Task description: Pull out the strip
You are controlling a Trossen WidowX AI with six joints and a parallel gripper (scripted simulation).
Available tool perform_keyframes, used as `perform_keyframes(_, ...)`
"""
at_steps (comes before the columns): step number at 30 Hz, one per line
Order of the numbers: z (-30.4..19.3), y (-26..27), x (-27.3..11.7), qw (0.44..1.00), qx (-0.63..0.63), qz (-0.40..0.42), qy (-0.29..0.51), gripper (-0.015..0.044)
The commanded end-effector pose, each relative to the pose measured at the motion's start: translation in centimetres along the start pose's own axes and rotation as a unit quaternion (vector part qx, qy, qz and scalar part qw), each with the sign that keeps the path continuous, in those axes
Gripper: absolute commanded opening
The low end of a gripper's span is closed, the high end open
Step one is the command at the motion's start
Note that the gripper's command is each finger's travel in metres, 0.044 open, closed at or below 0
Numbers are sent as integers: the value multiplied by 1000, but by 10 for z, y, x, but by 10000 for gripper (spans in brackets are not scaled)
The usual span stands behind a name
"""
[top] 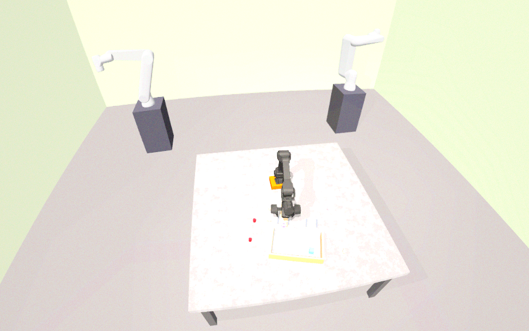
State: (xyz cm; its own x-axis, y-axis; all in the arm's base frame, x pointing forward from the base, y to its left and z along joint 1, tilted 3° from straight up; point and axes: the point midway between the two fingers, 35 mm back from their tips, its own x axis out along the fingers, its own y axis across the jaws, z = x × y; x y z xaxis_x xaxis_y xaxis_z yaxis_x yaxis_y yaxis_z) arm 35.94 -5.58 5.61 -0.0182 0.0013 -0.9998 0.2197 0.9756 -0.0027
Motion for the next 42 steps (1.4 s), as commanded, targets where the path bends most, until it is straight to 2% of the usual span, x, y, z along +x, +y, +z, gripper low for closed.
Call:
perform_keyframes(1,15,-3,0,1000,-1,-2,2,440)
perform_keyframes(7,33,-7,-1,1000,-1,-2,1,440)
perform_keyframes(14,34,-7,8,1000,-1,-2,1,256)
perform_keyframes(15,34,-7,10,1000,-1,-2,1,250)
perform_keyframes(42,32,-7,53,1000,-1,-2,1,250)
